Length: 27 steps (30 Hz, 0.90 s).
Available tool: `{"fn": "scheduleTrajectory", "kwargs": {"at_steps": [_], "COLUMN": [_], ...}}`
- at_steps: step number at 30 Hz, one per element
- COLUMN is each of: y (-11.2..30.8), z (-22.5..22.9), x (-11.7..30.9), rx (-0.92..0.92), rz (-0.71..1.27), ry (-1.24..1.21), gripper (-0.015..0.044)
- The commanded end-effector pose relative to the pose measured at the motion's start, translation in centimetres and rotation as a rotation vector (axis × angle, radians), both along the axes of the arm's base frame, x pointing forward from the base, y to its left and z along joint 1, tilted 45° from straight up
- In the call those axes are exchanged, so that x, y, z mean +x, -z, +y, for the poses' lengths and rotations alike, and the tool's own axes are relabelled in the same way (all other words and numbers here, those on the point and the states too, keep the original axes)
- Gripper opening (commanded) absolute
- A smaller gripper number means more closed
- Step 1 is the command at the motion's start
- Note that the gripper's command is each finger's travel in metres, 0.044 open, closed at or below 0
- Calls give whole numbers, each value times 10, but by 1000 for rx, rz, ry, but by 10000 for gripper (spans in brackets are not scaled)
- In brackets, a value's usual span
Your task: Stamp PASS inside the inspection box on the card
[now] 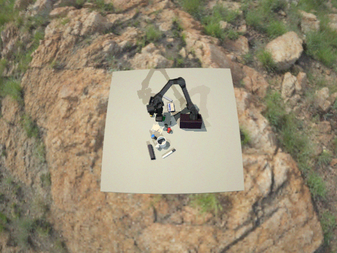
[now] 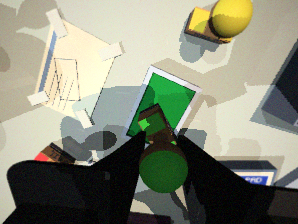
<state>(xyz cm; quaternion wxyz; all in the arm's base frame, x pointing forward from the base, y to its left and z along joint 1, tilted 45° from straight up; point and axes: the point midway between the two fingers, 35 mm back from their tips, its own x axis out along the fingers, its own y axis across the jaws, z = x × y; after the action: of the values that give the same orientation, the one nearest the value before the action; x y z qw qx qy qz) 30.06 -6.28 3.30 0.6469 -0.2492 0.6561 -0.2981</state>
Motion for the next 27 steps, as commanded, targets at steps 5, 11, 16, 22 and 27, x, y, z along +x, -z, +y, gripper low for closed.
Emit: {"fn": "scheduleTrajectory", "kwargs": {"at_steps": [5, 11, 16, 22, 27], "y": [5, 8, 10, 13, 15], "z": [-5, -7, -10, -13, -15], "x": [-2, -2, -2, -3, -3], "rx": [-7, -7, -8, -8, -9], "rz": [10, 10, 10, 9, 9], "ry": [-4, -3, -3, -2, -2], "gripper": [0, 0, 0, 0, 0]}}
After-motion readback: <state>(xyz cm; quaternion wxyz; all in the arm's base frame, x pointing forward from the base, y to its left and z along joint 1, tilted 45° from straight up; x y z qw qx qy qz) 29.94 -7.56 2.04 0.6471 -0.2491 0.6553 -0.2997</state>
